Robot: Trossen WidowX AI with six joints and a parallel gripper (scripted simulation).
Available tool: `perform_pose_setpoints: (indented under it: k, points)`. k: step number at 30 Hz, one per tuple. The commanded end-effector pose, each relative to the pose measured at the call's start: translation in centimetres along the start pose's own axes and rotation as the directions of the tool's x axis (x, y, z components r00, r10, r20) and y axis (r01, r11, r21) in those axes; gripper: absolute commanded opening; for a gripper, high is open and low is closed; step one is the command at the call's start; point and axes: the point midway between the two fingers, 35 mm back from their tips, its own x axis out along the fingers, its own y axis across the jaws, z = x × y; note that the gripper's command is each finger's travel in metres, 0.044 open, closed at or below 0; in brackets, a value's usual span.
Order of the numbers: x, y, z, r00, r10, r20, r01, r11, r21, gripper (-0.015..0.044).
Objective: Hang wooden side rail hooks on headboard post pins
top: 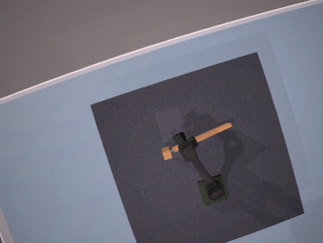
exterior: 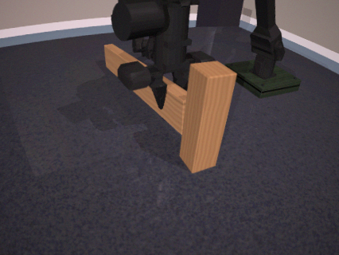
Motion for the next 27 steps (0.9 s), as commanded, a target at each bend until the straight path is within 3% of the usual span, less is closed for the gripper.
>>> perform_pose_setpoints:
  k: [1,27]
  points:
    - [-0.42,0.24,-0.19,1.0,0.011,-0.004,-0.011,1.0,0.003,0.0]
    - [-0.27,0.18,-0.48,1.0,0.011,-0.005,-0.011,1.0,0.003,0.0]
